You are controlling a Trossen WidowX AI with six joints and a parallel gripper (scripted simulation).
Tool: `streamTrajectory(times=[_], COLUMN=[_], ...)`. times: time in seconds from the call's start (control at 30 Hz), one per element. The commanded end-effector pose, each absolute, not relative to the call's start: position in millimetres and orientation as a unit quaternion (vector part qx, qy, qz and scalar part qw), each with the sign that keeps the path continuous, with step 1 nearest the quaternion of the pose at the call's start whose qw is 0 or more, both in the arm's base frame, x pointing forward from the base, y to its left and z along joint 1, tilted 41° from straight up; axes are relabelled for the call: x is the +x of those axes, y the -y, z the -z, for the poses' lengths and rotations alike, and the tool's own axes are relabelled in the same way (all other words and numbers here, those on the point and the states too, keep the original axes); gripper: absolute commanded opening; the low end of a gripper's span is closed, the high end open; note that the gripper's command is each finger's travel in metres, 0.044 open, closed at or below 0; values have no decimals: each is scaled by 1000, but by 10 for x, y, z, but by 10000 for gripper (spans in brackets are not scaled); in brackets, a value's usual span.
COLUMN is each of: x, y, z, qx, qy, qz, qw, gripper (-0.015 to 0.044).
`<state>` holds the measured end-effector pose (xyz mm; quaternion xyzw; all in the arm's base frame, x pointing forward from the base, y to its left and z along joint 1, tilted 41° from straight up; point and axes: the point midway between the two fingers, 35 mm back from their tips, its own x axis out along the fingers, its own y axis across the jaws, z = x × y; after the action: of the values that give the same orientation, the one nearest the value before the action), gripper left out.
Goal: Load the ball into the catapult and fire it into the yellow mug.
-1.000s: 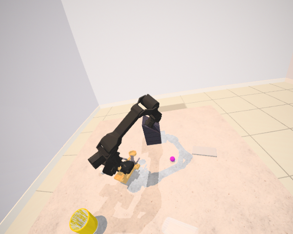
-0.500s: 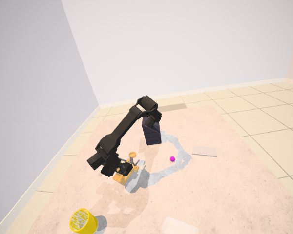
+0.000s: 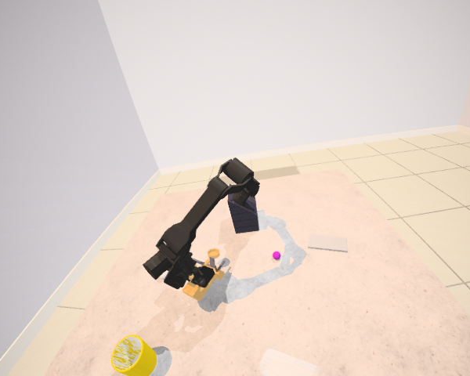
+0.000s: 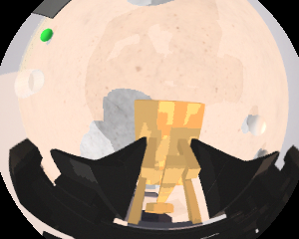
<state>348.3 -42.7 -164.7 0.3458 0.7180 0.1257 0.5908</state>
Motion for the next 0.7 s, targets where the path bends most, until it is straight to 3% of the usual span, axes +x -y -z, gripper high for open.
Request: streamTrajectory(times=[0.0,0.4,0.67], x=[3465,3471,3471], y=[388,353,353], z=[1692,1735,1735], qx=[350,346,346], qy=[-717,-718,-718], qz=[-124,-126,-126], qw=[589,591,591], gripper=[0,0,210])
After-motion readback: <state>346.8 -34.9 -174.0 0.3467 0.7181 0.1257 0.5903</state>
